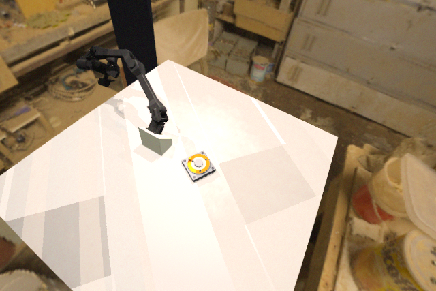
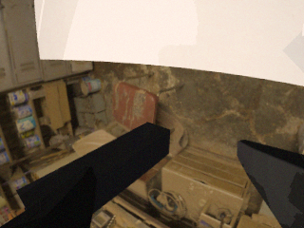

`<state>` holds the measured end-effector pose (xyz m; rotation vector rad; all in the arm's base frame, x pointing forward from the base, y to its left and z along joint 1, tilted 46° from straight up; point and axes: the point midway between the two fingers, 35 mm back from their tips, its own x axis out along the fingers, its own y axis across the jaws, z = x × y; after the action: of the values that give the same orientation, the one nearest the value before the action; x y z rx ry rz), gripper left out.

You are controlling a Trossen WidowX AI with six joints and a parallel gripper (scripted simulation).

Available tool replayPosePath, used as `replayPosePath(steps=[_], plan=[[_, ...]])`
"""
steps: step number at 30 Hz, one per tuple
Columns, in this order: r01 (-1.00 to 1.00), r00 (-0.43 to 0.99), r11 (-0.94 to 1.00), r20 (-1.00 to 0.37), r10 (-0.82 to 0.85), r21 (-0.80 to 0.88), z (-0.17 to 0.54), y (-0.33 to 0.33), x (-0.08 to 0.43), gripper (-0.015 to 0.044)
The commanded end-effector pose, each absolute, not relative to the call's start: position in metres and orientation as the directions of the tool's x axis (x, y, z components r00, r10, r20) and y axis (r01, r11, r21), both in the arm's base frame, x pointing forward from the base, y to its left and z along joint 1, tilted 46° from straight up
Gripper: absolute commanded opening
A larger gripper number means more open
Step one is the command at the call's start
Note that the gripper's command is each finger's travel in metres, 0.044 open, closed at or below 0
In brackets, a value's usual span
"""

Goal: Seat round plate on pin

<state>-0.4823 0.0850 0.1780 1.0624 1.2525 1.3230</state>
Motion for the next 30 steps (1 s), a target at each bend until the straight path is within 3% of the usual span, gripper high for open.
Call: replayPosePath(steps=[1,5,10,15,26,30], plan=[[-0.078,-0.13,0.032,-0.042,0.991,0.996,0.176,0.083,-0.483,0.0374],[0.023,-0.228,0.209,-0.198,0.953,0.978,0.149,0.016,-0.482,0.0269],[0.057,-0.3,0.316,-0.286,0.91,0.947,0.133,-0.036,-0.471,0.0137],[0.094,-0.403,0.508,-0.434,0.806,0.856,0.105,-0.127,-0.434,0.0006],[0.034,-0.443,0.753,-0.665,0.601,0.658,0.057,-0.245,-0.327,0.0],[-0.035,-0.414,0.809,-0.745,0.523,0.587,0.036,-0.281,-0.256,0.0]])
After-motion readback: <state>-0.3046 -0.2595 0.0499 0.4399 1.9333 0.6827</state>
